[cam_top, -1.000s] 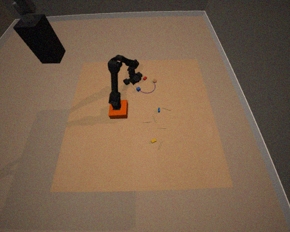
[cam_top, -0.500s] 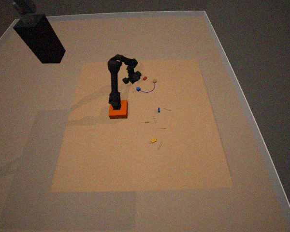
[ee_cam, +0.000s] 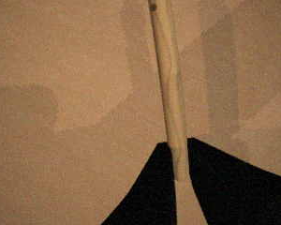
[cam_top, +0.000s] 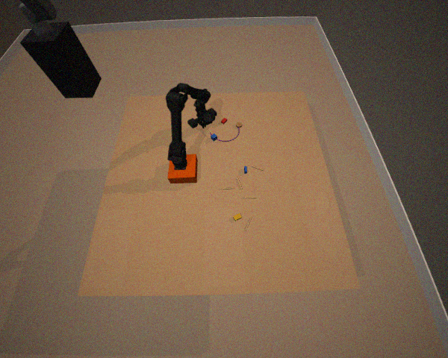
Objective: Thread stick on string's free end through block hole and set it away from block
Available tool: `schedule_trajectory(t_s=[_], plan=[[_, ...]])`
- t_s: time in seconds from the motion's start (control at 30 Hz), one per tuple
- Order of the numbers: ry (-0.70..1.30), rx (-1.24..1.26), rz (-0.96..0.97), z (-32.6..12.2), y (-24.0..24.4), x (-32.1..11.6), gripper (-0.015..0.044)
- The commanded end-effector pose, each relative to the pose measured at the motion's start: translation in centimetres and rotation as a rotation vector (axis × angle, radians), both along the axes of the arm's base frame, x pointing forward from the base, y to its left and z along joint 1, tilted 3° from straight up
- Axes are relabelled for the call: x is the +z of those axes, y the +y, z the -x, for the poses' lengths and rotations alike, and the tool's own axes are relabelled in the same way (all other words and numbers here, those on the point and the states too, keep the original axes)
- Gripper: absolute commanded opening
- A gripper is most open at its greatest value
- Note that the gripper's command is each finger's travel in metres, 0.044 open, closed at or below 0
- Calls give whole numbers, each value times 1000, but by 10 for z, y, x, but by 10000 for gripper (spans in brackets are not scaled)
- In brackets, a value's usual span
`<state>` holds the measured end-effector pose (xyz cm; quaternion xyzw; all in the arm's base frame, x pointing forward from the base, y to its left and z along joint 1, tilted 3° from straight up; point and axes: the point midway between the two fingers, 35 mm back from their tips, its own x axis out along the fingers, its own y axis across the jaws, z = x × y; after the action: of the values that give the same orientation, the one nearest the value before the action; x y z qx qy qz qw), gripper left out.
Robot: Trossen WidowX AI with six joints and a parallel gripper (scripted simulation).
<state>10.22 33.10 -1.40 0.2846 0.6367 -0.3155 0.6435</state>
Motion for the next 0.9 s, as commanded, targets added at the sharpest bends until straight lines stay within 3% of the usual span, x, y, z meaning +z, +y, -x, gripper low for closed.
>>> schedule_trajectory(t_s=[0.0, 0.63, 0.87], plan=[[3, 3, -4, 3, 5, 1, 0], [-19, 15, -24, 17, 17, -9, 0], [-14, 21, -26, 17, 18, -3, 184]])
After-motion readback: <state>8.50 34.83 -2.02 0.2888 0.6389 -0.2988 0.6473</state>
